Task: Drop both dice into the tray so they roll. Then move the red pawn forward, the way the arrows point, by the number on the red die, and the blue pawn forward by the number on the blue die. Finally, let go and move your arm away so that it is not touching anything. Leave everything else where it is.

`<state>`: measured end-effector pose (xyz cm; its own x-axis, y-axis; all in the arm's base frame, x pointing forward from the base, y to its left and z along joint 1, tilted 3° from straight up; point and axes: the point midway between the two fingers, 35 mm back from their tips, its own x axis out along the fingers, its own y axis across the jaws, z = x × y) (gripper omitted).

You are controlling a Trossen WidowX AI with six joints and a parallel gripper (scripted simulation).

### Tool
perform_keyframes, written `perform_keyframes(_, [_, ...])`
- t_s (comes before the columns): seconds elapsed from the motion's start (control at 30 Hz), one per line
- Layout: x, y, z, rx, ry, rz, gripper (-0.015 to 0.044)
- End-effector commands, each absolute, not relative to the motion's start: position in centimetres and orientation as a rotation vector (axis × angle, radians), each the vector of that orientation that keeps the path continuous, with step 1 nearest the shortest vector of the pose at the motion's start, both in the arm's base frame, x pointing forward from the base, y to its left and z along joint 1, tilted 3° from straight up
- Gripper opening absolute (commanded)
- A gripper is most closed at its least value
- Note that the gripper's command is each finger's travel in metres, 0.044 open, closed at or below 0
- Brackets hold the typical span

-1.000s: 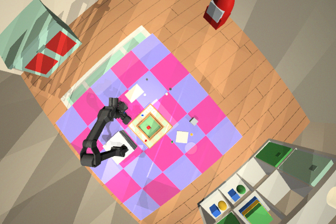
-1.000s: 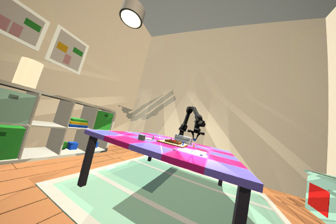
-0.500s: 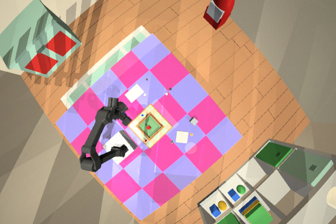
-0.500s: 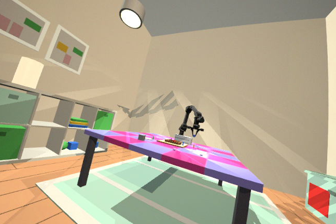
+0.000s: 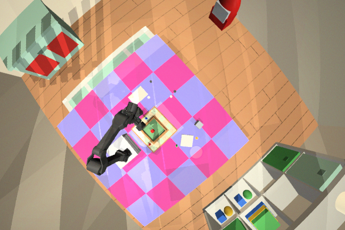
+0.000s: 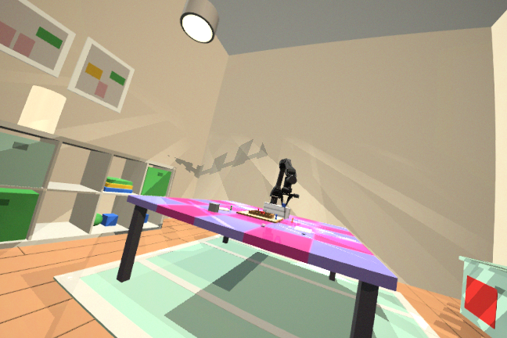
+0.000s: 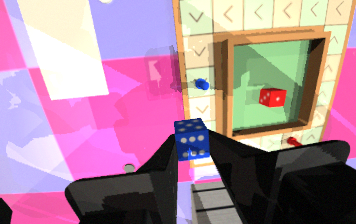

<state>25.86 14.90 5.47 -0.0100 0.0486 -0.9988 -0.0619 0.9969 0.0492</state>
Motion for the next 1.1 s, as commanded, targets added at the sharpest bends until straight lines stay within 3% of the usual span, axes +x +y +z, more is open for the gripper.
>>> perform_keyframes(0.0, [27.1,12.9,4.9,-0.009,1.576,0.071,0.0])
perform_keyframes(0.8, [30.9,3.7,2.4,0.024,1.568,0.032,0.0])
perform_keyframes(1.07, [31.7,4.0,1.1,0.005,1.32,0.026,0.0])
